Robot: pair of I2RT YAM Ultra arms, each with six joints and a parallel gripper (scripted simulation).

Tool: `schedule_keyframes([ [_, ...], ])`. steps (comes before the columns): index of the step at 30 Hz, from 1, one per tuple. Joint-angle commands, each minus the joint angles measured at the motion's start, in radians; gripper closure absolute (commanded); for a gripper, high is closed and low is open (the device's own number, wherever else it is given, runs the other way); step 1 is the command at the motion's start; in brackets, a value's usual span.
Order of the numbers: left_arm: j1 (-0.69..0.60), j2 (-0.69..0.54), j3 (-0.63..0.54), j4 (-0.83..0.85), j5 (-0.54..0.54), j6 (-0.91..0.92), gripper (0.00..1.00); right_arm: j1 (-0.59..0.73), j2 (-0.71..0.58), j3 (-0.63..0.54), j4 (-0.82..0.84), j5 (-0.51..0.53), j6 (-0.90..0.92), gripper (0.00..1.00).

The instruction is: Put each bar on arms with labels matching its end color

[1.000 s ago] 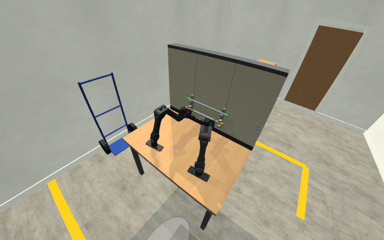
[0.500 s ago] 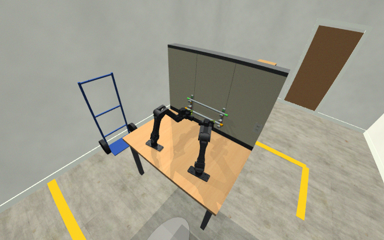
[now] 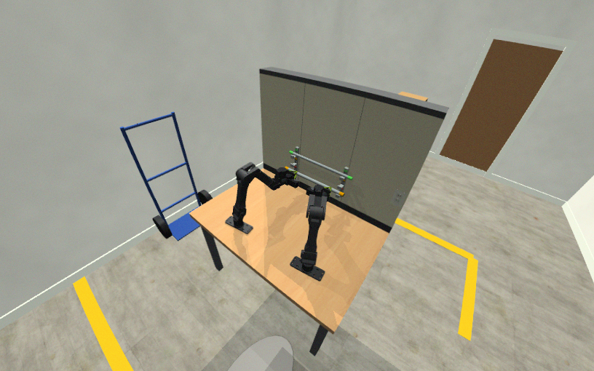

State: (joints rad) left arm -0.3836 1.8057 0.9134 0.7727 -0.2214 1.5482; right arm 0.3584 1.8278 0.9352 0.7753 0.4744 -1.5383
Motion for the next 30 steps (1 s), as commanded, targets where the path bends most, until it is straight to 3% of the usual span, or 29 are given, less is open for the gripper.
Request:
schedule_keyframes([
  [1,-0.008,-0.051,-0.008,0.074,-0.011,0.020,1.00,0.008,-0.052,-0.016,0.076,0.027,-0.029,1.00],
  [30,-0.013,-0.124,0.009,-0.014,-0.015,0.021,1.00,0.016,-0.120,0.001,-0.005,0.035,-0.031,1.00],
])
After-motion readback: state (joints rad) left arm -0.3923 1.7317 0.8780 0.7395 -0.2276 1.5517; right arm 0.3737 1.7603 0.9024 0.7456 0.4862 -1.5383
